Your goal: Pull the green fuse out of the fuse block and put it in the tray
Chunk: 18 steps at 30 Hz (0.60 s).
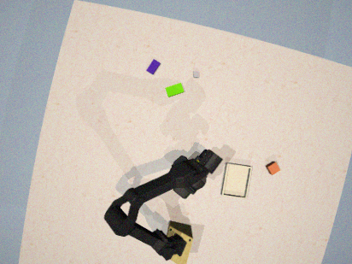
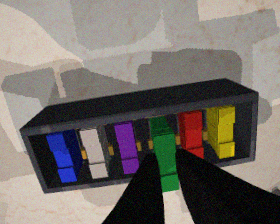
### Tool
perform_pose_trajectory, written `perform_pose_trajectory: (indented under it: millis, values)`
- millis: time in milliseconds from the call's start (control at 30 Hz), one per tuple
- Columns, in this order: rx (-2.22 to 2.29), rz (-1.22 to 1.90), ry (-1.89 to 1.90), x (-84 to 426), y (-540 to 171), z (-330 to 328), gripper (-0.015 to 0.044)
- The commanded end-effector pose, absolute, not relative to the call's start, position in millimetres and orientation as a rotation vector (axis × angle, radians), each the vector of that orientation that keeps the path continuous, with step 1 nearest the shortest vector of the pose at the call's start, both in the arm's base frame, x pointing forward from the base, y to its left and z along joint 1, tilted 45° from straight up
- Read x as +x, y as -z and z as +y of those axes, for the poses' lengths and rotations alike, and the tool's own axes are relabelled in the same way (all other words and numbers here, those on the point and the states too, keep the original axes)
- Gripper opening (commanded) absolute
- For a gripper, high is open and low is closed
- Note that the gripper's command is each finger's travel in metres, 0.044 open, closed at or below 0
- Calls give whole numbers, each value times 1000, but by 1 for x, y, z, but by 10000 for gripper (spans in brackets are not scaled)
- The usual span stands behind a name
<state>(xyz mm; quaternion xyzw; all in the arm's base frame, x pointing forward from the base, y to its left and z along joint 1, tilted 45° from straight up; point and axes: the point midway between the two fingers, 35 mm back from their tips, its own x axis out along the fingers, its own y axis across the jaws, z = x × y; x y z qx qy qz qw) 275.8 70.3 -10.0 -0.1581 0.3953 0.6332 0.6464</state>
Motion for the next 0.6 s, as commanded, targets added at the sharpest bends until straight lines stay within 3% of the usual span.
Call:
perform_pose_trajectory:
  millis: [0, 567]
  values:
    - [-369, 897, -1439, 277, 8, 67, 0]
    - [-367, 897, -1439, 278, 2, 62, 0]
